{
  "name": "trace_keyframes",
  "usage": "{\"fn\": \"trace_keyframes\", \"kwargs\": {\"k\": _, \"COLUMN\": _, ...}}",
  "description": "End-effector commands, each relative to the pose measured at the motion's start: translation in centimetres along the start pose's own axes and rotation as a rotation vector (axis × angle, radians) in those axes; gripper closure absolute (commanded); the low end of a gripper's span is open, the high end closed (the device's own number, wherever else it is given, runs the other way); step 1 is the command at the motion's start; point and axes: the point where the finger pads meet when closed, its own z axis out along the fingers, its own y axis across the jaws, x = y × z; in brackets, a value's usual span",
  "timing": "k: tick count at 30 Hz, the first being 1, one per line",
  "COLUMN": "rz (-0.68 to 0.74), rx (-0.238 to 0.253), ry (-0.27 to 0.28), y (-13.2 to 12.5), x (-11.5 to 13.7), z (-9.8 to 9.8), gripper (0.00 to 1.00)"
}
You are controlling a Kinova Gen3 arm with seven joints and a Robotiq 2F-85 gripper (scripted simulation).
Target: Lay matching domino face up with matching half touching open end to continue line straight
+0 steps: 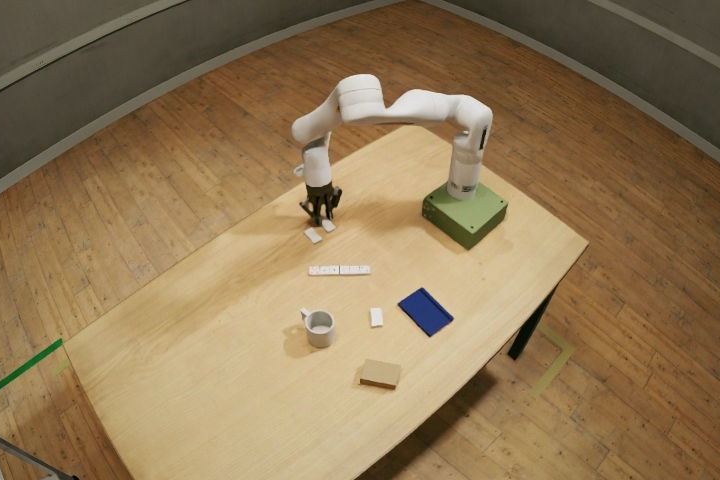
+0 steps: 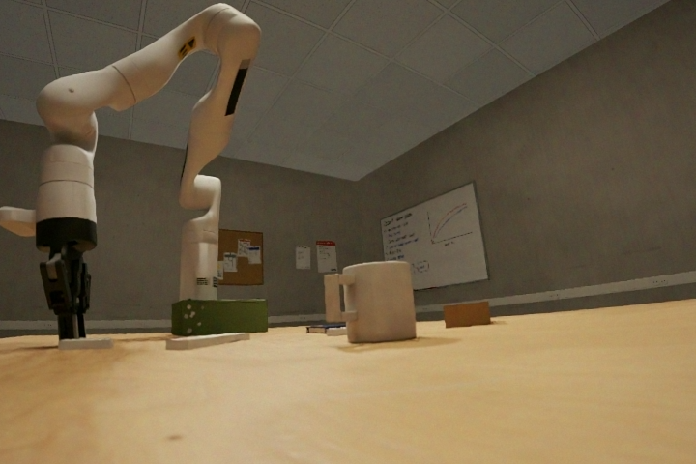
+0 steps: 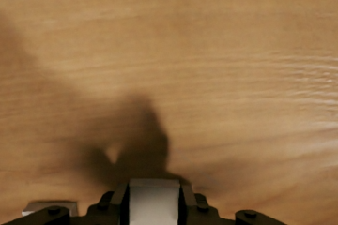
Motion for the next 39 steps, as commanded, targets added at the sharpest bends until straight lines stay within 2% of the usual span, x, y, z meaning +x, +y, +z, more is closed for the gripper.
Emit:
{"fn": "trace_keyframes", "kwargs": {"k": 1, "rz": 0.0, "rx": 0.001, "ry": 0.0, "y": 0.0, "x": 0.0, "z": 0.0, "gripper": 0.69}}
{"fn": "trace_keyframes", "kwargs": {"k": 11, "rz": 0.0, "rx": 0.001, "ry": 0.0, "y": 0.0, "x": 0.0, "z": -0.2, "gripper": 0.69}}
{"fn": "trace_keyframes", "kwargs": {"k": 18, "rz": 0.0, "rx": 0.001, "ry": 0.0, "y": 0.0, "x": -0.3, "z": -2.0, "gripper": 0.69}}
{"fn": "trace_keyframes", "kwargs": {"k": 20, "rz": 0.0, "rx": 0.001, "ry": 0.0, "y": 0.0, "x": -0.3, "z": -2.0, "gripper": 0.69}}
{"fn": "trace_keyframes", "kwargs": {"k": 34, "rz": 0.0, "rx": 0.001, "ry": 0.0, "y": 0.0, "x": -1.4, "z": -9.8, "gripper": 0.69}}
{"fn": "trace_keyframes", "kwargs": {"k": 39, "rz": 0.0, "rx": 0.001, "ry": 0.0, "y": 0.0, "x": -1.5, "z": -11.0, "gripper": 0.69}}
